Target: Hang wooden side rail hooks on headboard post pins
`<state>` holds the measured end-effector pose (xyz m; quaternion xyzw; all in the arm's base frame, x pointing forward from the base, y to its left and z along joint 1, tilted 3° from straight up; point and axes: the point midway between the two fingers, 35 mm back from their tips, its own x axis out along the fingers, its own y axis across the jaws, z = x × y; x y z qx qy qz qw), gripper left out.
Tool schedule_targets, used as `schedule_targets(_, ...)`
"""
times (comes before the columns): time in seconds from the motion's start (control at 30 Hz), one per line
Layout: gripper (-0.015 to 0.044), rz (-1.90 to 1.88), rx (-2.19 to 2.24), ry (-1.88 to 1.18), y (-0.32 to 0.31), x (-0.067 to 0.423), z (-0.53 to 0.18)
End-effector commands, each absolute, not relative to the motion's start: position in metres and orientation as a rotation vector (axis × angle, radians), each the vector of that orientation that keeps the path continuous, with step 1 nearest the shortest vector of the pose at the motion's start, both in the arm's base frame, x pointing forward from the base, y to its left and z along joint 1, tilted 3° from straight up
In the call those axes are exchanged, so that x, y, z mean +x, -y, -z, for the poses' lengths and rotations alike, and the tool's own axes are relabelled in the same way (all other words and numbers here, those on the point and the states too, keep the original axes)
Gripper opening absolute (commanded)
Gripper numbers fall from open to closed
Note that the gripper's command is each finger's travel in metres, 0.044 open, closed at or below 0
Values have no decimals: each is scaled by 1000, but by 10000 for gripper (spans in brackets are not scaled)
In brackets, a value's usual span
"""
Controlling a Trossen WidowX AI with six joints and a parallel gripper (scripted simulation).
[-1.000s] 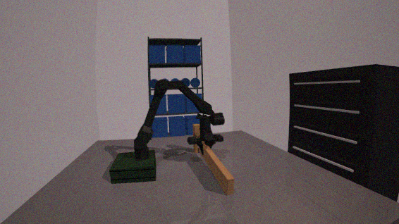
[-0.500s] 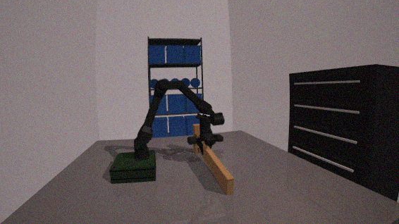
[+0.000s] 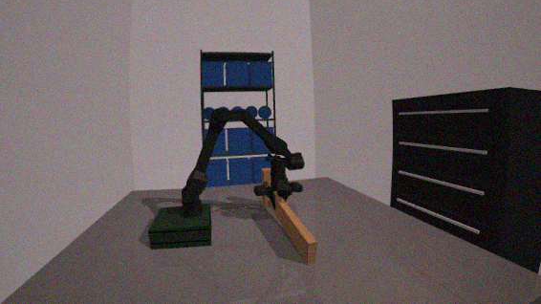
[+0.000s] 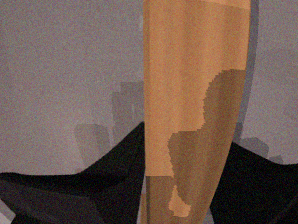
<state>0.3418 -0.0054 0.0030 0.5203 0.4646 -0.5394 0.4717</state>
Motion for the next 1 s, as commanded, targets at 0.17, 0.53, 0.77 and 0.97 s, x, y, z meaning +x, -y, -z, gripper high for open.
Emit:
schedule_targets(0.17,0,1320,1281,-1134,4,342,-3)
schedule_targets(0.53,0,1320,1281,-1134,3,343,-4)
schedule_targets(0.77,0,1320,1281,-1134,2,344,-5)
schedule_targets(0.97,0,1319,1281,-1134,1,344,-5)
